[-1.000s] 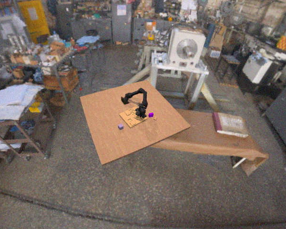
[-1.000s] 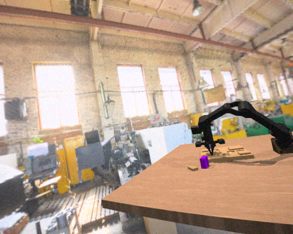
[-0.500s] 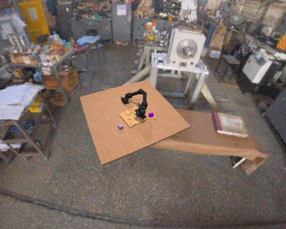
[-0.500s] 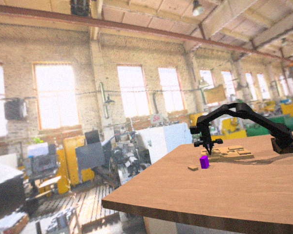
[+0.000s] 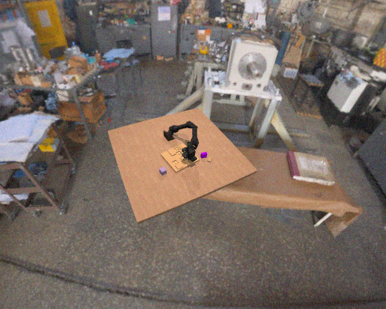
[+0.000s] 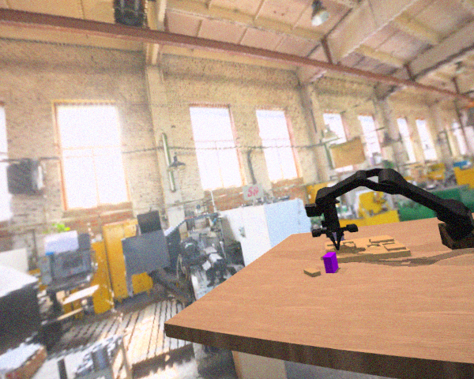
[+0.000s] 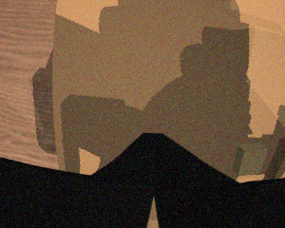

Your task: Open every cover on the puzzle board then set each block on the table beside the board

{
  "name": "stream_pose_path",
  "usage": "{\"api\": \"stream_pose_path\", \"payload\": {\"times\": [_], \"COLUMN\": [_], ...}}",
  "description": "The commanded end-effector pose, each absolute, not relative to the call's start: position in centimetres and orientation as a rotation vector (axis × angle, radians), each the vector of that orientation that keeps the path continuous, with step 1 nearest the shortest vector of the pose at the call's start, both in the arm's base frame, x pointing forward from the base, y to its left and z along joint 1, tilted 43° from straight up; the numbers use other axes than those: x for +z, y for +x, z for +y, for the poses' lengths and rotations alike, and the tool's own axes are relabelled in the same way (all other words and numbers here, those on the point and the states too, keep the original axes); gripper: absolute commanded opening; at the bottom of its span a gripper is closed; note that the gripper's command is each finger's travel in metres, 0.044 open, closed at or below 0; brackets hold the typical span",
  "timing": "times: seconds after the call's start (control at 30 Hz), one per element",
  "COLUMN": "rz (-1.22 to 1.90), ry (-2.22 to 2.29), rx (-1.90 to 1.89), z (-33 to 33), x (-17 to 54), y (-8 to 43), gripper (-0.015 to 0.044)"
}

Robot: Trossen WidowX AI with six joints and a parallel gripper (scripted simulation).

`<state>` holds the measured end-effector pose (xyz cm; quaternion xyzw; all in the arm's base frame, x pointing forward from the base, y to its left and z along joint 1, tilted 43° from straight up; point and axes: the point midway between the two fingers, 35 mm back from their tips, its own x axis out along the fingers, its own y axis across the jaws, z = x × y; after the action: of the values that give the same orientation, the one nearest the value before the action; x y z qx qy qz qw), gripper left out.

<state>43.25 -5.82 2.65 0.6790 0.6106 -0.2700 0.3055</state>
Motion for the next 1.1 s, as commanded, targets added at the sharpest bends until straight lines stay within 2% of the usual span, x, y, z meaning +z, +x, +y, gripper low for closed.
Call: {"api": "stream_pose_path", "payload": {"times": [0.0, 1.07], "rz": [1.613, 1.616], "ry": [1.794, 1.789], "rx": [-0.717, -0.706], "z": [-6.4, -8.8], "x": [2.9, 5.5], "y": [43.3, 42.9], "gripper": [0.0, 0.0]}}
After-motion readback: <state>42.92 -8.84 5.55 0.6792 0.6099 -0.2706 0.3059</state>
